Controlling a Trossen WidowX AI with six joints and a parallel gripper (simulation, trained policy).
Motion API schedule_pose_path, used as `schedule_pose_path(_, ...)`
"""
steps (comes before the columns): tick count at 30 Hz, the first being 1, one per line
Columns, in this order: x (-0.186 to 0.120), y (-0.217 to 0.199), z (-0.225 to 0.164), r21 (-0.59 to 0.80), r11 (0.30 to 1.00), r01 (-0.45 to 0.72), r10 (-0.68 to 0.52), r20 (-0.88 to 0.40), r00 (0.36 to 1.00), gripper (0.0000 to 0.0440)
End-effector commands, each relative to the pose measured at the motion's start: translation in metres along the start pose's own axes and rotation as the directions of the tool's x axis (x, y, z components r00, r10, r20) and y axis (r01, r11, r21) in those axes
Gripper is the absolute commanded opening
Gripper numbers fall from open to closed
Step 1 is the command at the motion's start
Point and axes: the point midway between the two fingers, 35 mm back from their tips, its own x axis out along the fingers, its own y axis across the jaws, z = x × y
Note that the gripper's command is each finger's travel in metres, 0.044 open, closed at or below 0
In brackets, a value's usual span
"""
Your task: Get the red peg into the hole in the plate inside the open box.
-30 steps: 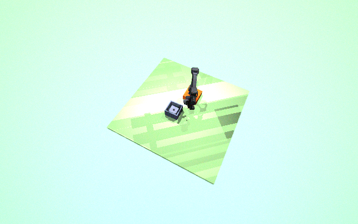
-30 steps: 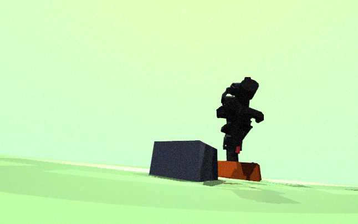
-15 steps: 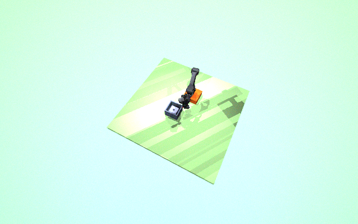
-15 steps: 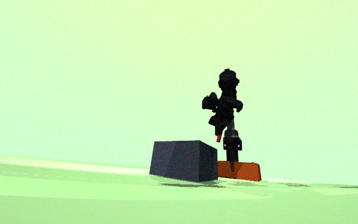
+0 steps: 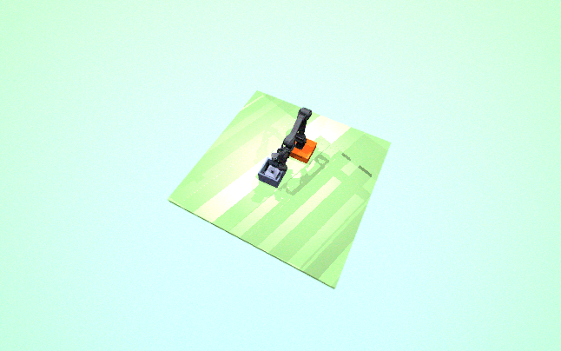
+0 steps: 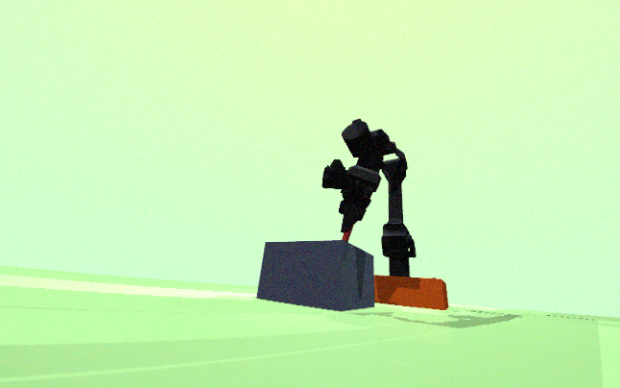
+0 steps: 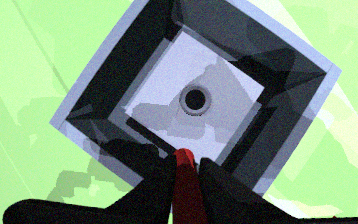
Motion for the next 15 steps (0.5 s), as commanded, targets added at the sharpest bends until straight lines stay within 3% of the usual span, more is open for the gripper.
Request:
schedule_pose_path(1,0.009,-0.002,0.010,0.021,1.000,0.007,-0.007,-0.007,1.000,0.0001)
schedule_pose_path(15,0.043,-0.006,0.029,0.068,0.997,0.032,-0.028,-0.056,0.998,0.0007)
